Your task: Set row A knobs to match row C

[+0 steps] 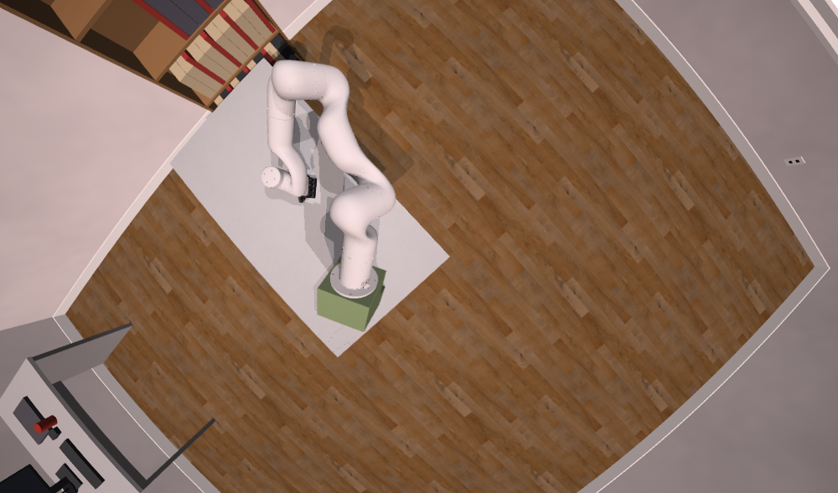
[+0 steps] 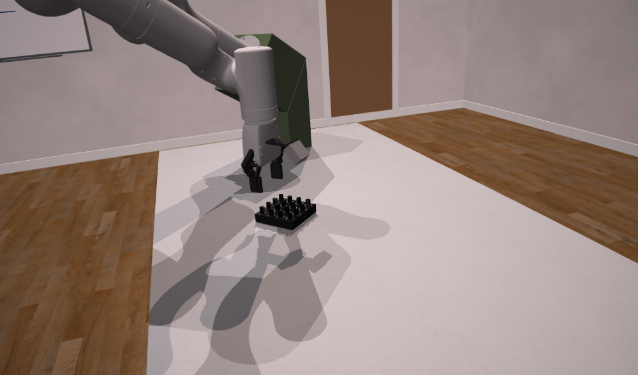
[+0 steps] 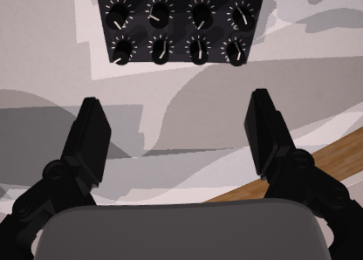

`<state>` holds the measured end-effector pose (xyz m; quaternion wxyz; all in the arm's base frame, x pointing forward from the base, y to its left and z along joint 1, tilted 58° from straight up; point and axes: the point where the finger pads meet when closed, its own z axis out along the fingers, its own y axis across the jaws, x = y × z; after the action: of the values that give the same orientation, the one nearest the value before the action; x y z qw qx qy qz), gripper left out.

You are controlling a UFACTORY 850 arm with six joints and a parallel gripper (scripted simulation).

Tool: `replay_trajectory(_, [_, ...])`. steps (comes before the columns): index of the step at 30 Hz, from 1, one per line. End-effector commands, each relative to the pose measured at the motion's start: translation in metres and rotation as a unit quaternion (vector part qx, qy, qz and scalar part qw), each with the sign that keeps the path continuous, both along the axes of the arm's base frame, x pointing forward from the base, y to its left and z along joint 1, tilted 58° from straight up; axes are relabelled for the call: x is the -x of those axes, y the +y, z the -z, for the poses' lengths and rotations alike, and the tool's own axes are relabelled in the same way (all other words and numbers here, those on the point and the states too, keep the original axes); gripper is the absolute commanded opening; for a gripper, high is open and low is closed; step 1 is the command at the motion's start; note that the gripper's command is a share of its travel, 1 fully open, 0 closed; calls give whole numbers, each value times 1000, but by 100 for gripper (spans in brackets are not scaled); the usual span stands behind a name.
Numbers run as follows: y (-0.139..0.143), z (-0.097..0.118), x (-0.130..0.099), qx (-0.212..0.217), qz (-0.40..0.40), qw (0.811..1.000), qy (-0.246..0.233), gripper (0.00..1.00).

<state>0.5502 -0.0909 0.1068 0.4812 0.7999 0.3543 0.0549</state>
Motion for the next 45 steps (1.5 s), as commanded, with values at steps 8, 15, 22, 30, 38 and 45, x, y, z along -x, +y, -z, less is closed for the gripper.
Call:
replay_trajectory(8, [0, 0, 0, 0, 0, 1000, 0, 100])
replay_trajectory(15, [0, 0, 0, 0, -1, 1000, 0, 100])
replay_trajectory(22, [2, 0, -1, 12, -15, 1000, 20, 100])
replay_trajectory(30, [6, 2, -4, 47, -58, 994, 79, 100])
replay_trajectory(38, [10, 4, -7, 85, -105, 980, 144, 100])
replay_trajectory(45, [14, 6, -10, 116, -143, 963, 196, 100])
